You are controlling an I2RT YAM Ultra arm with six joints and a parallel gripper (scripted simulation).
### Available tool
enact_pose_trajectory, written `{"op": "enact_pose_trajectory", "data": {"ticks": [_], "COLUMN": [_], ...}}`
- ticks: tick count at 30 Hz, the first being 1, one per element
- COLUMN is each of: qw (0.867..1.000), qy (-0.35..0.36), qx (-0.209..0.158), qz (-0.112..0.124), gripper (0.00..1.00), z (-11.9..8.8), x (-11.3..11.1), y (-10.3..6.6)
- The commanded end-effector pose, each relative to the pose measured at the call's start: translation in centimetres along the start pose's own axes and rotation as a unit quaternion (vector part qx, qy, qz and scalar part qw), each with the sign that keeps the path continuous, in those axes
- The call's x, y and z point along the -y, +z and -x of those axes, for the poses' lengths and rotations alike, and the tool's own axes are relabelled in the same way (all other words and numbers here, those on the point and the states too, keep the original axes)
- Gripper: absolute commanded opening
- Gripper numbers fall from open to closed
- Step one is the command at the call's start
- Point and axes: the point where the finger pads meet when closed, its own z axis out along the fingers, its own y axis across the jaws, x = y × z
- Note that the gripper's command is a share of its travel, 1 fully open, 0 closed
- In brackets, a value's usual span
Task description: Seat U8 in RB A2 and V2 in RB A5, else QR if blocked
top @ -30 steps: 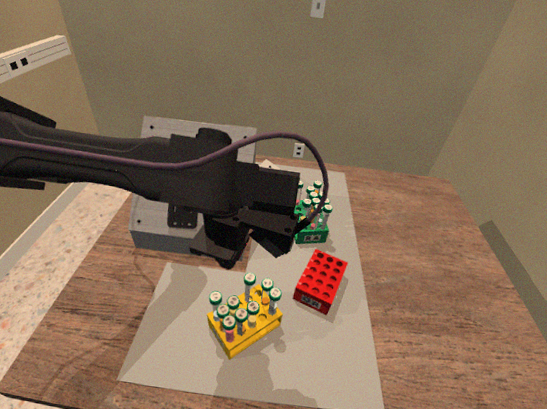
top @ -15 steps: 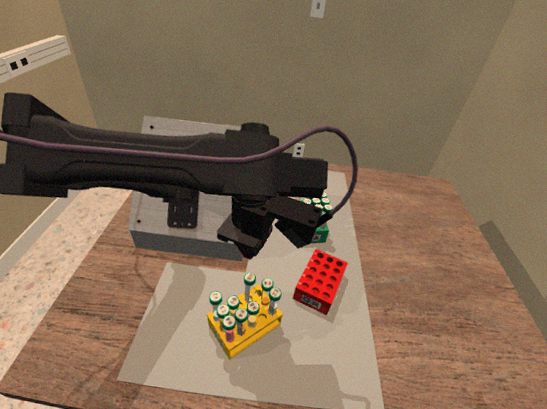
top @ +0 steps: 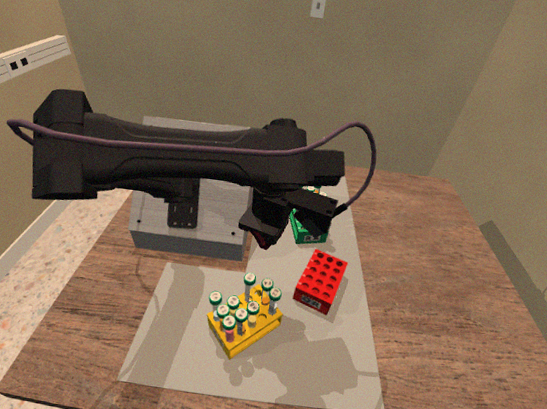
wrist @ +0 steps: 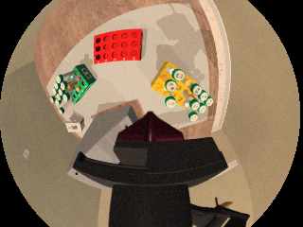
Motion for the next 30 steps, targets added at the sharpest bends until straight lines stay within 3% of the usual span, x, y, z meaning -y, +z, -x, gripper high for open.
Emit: {"op": "enact_pose_trajectory", "data": {"ticks": [1, 30], "qw": [1.0, 1.0], "qy": [0.023, 0.023], "qx": [0.016, 0.016], "qz": [0.013, 0.014], "gripper": [0.0, 0.0], "z": [1.6, 4.9], "x": [-1.6, -9.4], "y": [-0.6, 0.2]}}
